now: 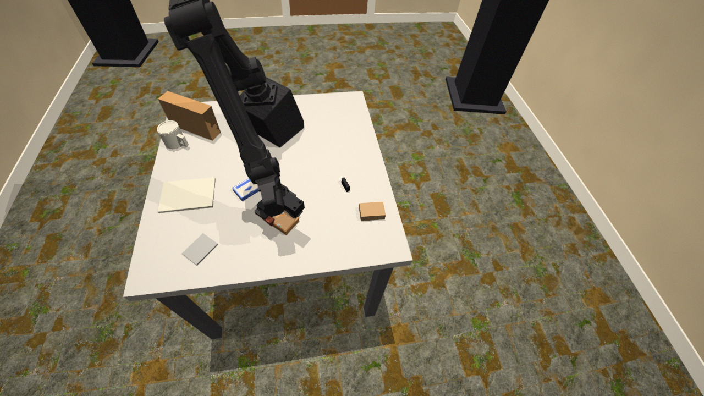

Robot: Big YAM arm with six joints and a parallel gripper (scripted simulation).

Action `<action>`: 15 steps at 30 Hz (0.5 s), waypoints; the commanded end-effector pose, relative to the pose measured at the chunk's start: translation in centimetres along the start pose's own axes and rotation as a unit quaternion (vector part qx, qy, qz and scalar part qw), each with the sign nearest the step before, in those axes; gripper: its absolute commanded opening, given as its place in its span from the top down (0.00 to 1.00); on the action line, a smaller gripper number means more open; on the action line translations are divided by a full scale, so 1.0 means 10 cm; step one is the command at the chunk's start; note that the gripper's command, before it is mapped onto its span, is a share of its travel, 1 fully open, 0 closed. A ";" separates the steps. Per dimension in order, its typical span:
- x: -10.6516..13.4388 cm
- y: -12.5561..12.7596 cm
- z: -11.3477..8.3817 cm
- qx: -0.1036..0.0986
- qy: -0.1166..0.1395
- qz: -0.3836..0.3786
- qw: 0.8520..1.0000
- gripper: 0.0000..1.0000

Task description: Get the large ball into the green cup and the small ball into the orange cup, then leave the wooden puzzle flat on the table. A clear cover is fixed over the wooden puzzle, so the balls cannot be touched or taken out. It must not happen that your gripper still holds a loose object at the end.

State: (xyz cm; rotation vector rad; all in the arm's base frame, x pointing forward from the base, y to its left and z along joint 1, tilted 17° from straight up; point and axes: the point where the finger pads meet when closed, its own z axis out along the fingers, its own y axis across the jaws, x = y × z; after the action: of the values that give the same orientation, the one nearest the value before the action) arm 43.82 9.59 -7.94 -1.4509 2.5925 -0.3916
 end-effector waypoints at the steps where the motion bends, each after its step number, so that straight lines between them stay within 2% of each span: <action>1: -0.08 0.02 -0.18 0.005 -0.008 -0.003 1.000 0.13; 12: -0.10 0.00 -0.54 0.007 -0.010 -0.002 1.000 0.13; 14: -0.10 0.00 -0.54 0.007 -0.010 -0.002 1.000 0.13; 15: -0.05 0.08 -0.42 -0.005 0.004 -0.006 1.000 0.13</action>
State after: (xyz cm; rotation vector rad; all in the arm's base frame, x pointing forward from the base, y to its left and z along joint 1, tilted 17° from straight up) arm 42.98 10.46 -3.50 -1.4483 2.5813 -0.3923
